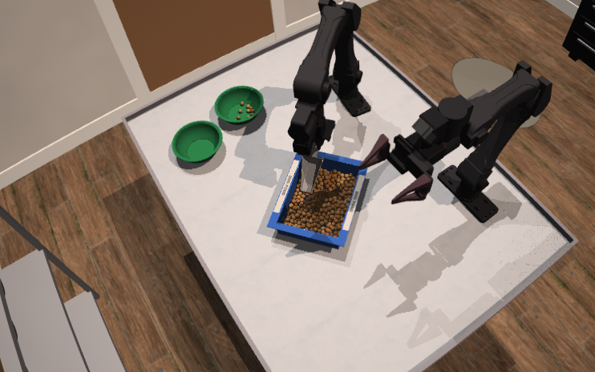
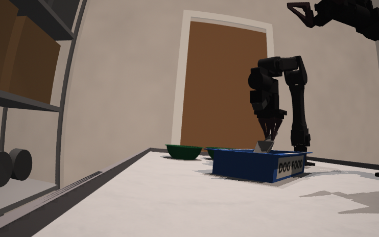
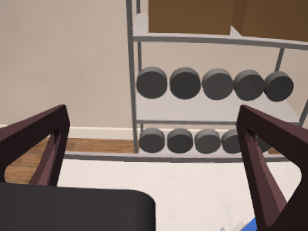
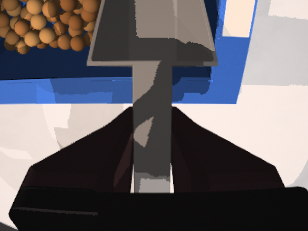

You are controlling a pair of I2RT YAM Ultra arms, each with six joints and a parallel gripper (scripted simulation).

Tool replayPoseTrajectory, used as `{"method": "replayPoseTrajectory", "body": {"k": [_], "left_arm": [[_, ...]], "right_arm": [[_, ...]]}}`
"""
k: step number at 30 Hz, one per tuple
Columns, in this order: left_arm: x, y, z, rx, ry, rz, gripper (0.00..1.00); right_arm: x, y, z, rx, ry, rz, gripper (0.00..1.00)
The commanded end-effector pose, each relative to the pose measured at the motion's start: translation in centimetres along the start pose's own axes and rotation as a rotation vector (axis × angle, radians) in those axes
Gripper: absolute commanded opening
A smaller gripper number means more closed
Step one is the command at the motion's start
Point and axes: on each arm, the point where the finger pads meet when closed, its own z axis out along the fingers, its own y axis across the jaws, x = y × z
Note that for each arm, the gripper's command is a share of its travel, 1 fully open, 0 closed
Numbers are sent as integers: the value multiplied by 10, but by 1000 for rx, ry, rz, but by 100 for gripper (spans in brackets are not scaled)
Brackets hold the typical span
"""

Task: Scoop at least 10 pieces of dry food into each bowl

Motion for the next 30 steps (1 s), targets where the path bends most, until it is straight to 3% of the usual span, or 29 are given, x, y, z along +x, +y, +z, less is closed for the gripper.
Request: {"method": "replayPoseTrajectory", "body": {"k": [1,8,9,12,22,23,30], "left_arm": [[-14,0,-4,0,-34,0,100],[-14,0,-4,0,-34,0,100],[-14,0,-4,0,-34,0,100],[-14,0,-4,0,-34,0,100],[-14,0,-4,0,-34,0,100],[-14,0,-4,0,-34,0,100],[-14,0,-4,0,-34,0,100]], "right_arm": [[-20,4,-7,2,-55,-8,0],[-14,3,-15,2,-55,-5,0],[-9,4,-6,0,12,-6,0],[-12,2,-22,2,-43,-3,0],[-15,3,-32,1,-7,-5,0],[-20,2,-40,3,-61,-3,0],[-22,1,-45,4,-87,0,0]]}}
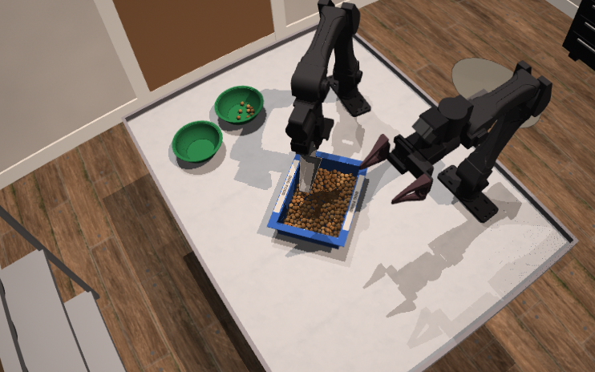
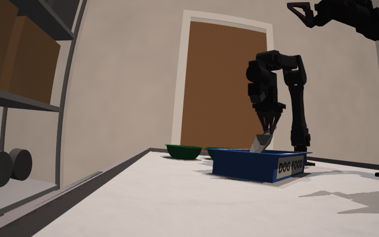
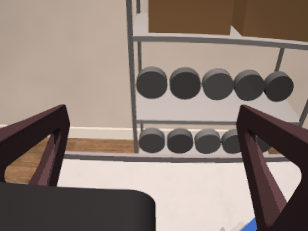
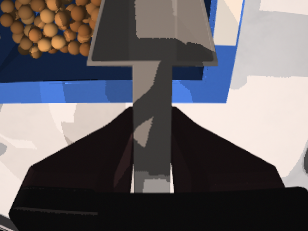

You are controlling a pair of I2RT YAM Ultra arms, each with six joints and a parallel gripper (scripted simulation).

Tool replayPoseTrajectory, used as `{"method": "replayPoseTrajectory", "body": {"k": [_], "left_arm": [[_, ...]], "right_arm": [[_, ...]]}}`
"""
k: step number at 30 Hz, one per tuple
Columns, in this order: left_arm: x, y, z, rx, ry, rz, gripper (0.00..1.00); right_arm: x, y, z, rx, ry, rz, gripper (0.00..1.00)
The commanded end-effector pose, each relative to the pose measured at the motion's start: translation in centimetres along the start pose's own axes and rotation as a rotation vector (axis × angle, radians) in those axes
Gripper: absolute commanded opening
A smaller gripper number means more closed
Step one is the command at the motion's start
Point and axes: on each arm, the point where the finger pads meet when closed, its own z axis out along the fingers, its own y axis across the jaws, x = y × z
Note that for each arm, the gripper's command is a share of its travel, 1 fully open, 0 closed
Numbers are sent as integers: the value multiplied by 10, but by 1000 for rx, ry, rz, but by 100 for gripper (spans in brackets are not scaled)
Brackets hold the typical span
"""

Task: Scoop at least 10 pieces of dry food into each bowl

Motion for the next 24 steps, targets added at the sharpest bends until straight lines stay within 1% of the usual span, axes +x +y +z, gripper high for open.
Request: {"method": "replayPoseTrajectory", "body": {"k": [1,2,3,4,5,13,14,15,22,24], "left_arm": [[-14,0,-4,0,-34,0,100],[-14,0,-4,0,-34,0,100],[-14,0,-4,0,-34,0,100],[-14,0,-4,0,-34,0,100],[-14,0,-4,0,-34,0,100],[-14,0,-4,0,-34,0,100],[-14,0,-4,0,-34,0,100],[-14,0,-4,0,-34,0,100],[-14,0,-4,0,-34,0,100],[-14,0,-4,0,-34,0,100]], "right_arm": [[-10,1,-25,4,-85,0,0],[-7,0,-14,3,-66,1,0],[-4,0,-14,3,-63,0,0],[-8,1,-25,3,-74,-1,0],[3,-1,-5,2,-38,2,0],[15,-4,-4,2,-55,7,0],[13,-2,-7,3,-65,-1,0],[5,1,-17,3,-89,-6,0],[1,1,-20,5,-114,-7,0],[17,2,-1,1,-46,-7,0]]}}
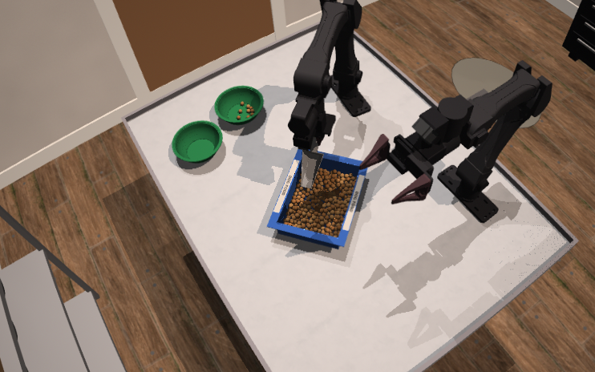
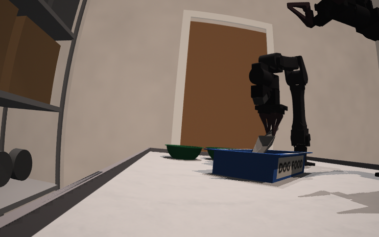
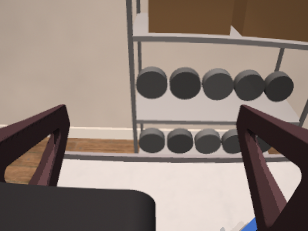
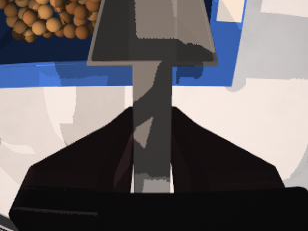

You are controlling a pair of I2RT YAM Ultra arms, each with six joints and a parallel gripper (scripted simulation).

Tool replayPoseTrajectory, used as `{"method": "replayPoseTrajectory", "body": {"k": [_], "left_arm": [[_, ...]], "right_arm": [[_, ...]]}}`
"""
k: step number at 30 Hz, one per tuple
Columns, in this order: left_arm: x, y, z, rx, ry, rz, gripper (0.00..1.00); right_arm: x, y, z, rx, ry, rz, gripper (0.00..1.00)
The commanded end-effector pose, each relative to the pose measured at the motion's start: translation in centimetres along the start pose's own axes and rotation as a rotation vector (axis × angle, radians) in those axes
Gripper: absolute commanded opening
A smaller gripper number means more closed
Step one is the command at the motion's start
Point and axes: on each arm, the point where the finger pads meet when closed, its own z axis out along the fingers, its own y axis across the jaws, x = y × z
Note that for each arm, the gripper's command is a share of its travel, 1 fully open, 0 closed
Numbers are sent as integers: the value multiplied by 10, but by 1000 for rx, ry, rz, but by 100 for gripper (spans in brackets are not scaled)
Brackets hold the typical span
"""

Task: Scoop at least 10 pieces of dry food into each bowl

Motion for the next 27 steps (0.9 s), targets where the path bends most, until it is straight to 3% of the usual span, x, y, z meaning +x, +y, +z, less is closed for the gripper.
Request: {"method": "replayPoseTrajectory", "body": {"k": [1,5,7,9,11,13,16,19,21,22,27], "left_arm": [[-14,0,-4,0,-34,0,100],[-14,0,-4,0,-34,0,100],[-14,0,-4,0,-34,0,100],[-14,0,-4,0,-34,0,100],[-14,0,-4,0,-34,0,100],[-14,0,-4,0,-34,0,100],[-14,0,-4,0,-34,0,100],[-14,0,-4,0,-34,0,100],[-14,0,-4,0,-34,0,100],[-14,0,-4,0,-34,0,100],[-14,0,-4,0,-34,0,100]], "right_arm": [[-10,1,-21,4,-75,-1,0],[-19,2,-6,3,-63,-6,0],[-4,4,9,1,-13,-8,0],[-16,2,-9,3,-74,-4,0],[-16,2,-9,3,-74,-4,0],[-5,3,20,0,10,-5,0],[-8,2,16,0,-15,-3,0],[-23,2,-7,3,-93,-3,0],[-23,1,-6,3,-89,-3,0],[-25,3,8,1,-49,-5,0],[-28,1,-1,3,-79,-2,0]]}}
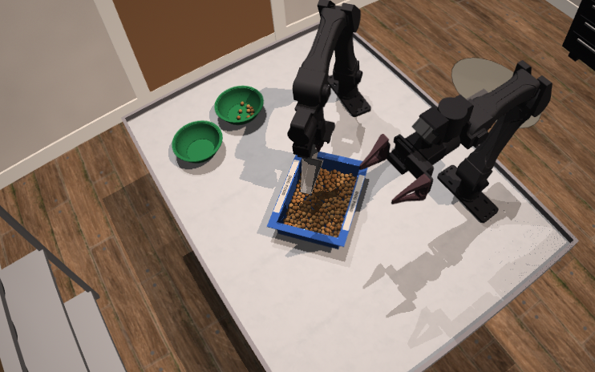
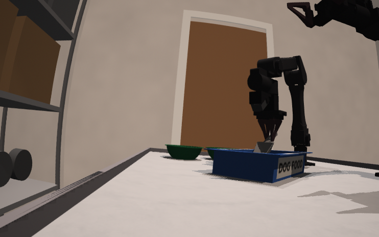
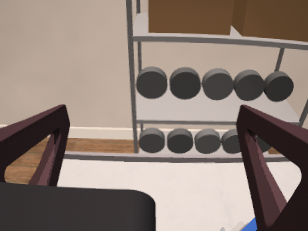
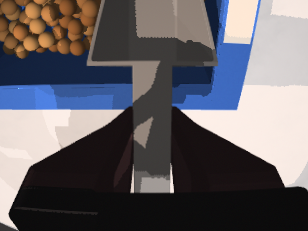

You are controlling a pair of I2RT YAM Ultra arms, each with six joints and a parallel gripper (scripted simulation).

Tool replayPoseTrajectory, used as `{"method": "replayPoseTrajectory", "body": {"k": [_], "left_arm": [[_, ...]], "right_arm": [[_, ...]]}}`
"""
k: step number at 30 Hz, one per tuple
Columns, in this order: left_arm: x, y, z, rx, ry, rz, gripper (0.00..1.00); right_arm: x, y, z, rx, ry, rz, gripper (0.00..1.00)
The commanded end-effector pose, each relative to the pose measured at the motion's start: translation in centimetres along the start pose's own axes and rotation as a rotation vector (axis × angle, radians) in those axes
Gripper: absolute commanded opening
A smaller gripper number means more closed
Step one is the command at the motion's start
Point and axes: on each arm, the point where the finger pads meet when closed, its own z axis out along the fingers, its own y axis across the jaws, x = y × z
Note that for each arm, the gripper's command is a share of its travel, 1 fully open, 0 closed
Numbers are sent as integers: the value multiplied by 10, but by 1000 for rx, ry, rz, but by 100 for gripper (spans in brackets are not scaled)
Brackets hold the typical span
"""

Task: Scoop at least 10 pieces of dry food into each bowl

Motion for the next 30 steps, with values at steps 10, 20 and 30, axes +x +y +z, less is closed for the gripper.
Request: {"method": "replayPoseTrajectory", "body": {"k": [10,20,30], "left_arm": [[-14,0,-4,0,-34,0,100],[-14,0,-4,0,-34,0,100],[-14,0,-4,0,-34,0,100]], "right_arm": [[-23,1,-19,4,-97,0,0],[-9,2,-39,4,-48,-1,0],[-19,3,-43,7,-94,-5,0]]}}
